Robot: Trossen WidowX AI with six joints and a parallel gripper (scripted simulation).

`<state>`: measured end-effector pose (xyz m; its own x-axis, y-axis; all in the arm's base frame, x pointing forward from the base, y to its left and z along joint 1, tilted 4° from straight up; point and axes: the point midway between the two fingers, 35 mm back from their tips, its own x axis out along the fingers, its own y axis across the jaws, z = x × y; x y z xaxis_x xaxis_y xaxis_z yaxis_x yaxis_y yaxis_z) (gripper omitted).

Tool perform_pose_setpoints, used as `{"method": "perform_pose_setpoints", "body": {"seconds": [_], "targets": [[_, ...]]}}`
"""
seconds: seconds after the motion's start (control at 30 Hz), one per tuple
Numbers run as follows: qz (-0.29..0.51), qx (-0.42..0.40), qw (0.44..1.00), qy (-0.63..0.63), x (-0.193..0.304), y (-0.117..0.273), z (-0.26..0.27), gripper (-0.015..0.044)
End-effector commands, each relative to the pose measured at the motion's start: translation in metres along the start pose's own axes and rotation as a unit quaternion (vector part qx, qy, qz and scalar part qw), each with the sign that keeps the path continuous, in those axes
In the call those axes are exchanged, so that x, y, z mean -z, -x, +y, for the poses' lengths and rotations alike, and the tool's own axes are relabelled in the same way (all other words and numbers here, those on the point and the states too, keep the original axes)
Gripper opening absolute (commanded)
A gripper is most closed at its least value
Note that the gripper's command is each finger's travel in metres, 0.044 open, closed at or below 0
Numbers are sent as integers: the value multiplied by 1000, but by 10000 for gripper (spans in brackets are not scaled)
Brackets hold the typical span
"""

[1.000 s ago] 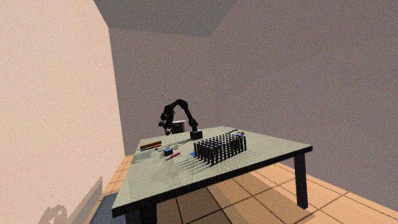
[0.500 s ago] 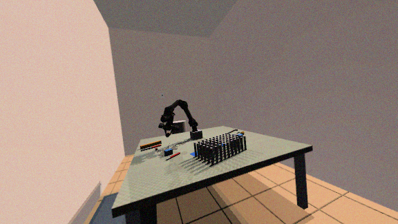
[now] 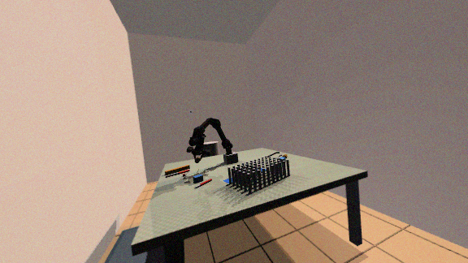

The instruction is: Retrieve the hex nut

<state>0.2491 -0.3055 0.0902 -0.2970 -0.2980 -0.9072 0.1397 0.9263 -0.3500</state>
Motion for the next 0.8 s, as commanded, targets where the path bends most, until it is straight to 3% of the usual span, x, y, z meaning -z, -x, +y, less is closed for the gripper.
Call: {"method": "perform_pose_setpoints", "body": {"seconds": [0.0, 0.77], "targets": [[2, 3, 1000, 3, 0, -4, 0, 0], [2, 4, 1000, 3, -7, -26, 7, 0]]}}
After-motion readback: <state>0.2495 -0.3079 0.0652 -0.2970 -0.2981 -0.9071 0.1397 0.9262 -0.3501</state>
